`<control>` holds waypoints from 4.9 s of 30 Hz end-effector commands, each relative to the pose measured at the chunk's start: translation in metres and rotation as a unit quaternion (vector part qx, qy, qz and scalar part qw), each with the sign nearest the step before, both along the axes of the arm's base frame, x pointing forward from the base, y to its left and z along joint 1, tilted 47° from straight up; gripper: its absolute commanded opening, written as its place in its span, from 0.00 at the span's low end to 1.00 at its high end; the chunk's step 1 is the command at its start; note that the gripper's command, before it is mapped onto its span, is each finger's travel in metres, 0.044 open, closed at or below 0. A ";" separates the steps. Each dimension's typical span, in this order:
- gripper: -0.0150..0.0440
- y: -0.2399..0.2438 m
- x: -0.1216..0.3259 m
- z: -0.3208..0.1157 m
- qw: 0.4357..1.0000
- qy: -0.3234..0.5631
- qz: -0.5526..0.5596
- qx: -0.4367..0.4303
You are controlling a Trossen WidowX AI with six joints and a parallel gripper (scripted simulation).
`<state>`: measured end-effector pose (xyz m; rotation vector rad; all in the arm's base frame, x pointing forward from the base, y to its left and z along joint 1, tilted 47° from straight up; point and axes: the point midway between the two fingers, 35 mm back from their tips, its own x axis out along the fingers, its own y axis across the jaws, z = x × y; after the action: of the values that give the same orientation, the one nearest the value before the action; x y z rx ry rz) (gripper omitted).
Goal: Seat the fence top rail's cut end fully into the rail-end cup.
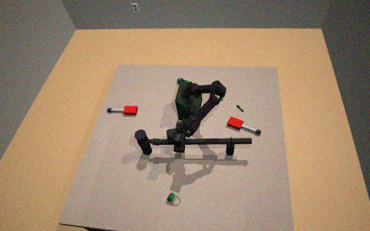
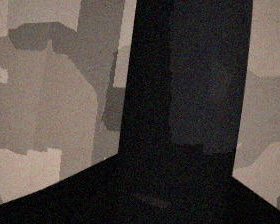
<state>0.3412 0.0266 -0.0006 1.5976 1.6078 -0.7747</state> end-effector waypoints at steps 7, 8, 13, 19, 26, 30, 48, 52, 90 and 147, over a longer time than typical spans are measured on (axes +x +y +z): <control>0.25 -0.006 0.000 0.003 1.000 -0.002 -0.002 -0.006; 0.25 -0.006 0.000 0.003 1.000 -0.002 -0.002 -0.006; 0.25 -0.007 0.000 0.003 1.000 -0.002 -0.002 -0.006; 0.25 -0.008 0.000 0.003 1.000 -0.002 -0.002 -0.006; 0.25 -0.002 0.000 0.002 1.000 0.001 0.002 -0.001; 0.25 -0.002 0.000 0.002 1.000 0.001 0.002 -0.001; 0.25 -0.013 0.002 -0.005 1.000 0.001 0.002 -0.001; 0.25 -0.016 0.002 -0.007 1.000 0.001 0.002 -0.001; 0.25 -0.025 0.003 -0.019 1.000 0.004 0.007 0.006; 1.00 -0.053 -0.006 0.070 1.000 0.004 0.005 0.007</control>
<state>0.3359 -0.0263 0.0689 1.6034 1.6292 -0.7656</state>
